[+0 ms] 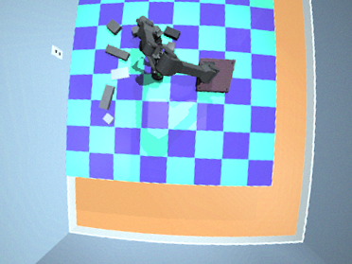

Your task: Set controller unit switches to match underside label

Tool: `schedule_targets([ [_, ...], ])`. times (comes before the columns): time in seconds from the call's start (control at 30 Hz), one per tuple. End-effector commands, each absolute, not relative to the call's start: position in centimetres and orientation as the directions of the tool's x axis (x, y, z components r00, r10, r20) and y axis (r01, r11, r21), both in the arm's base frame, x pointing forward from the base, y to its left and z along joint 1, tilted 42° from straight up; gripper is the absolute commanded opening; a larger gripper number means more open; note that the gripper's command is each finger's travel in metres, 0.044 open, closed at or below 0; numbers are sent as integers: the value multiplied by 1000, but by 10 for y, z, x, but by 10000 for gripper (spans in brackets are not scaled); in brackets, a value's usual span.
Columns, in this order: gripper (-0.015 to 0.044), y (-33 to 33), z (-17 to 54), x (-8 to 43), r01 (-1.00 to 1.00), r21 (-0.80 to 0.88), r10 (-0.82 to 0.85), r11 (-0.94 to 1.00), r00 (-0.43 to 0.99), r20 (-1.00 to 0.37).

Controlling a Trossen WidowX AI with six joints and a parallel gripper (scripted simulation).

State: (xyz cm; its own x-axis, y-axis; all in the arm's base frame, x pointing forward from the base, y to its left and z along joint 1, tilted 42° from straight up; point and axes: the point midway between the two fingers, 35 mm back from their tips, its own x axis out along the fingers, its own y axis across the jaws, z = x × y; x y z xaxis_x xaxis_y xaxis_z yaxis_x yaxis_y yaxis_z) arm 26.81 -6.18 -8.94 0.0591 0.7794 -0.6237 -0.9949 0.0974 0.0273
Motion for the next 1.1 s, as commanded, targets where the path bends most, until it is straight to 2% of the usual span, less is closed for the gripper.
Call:
schedule_targets([
  [0.0, 440, -56, -95, 268, -994, 29, 782, 102, 62, -620],
  [0.43, 440, -43, -108, 268, -994, 30, 784, 101, 61, -618],
  [0.57, 335, -43, -108, 268, -994, 30, 784, 101, 61, -618],
  [0.6, 328, -43, -108, 268, -994, 30, 784, 101, 61, -618],
  [1.07, 327, -43, -108, 268, -994, 30, 784, 101, 61, -618],
])
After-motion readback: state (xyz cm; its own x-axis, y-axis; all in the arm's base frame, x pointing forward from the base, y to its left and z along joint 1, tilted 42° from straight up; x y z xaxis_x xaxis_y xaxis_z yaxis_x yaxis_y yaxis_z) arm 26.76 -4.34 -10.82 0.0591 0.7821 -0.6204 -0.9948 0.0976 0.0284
